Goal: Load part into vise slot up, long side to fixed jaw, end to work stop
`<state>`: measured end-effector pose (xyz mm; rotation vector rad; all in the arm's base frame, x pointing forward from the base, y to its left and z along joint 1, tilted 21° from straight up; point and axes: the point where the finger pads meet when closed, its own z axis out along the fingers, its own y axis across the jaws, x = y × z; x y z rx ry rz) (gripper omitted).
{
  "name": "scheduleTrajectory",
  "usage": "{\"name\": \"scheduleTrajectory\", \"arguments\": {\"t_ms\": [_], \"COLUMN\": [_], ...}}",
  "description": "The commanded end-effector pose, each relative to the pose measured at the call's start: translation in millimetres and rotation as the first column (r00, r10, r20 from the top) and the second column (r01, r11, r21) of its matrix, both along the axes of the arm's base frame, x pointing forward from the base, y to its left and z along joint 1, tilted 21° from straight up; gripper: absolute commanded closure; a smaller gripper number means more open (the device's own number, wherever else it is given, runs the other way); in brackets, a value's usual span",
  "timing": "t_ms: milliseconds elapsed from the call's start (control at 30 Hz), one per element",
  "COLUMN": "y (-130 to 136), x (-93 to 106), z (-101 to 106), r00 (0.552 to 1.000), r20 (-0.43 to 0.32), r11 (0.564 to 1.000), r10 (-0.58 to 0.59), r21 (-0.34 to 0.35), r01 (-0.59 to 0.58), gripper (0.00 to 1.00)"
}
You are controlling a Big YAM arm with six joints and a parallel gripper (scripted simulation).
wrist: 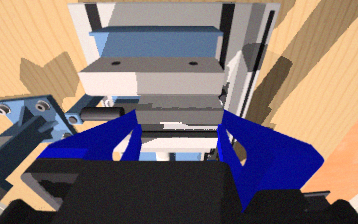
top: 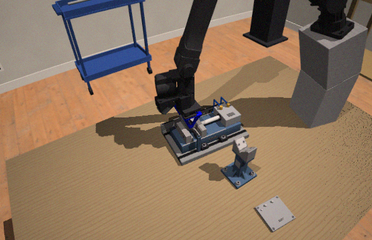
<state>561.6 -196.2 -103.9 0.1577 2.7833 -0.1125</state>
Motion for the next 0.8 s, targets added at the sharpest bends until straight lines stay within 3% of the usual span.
{"name": "scheduleTrajectory", "arguments": {"t_ms": [0,333,367,767], "y": [-0.6,-0.6,-0.6,-0.6], "x": [21.1,21.1,21.1,21.0], "z": [14.2,14.2,14.2,14.1], "r00": [0.999,0.999,0.999,0.999], "r20": [0.049,0.049,0.049,0.048], "r11": [1.000,1.000,1.000,1.000], "r10": [0.001,0.001,0.001,0.002], "r21": [-0.018,-0.018,-0.018,-0.018], "r01": [0.000,0.000,0.000,-0.001], "gripper": [1.00,1.00,0.26,0.26]}}
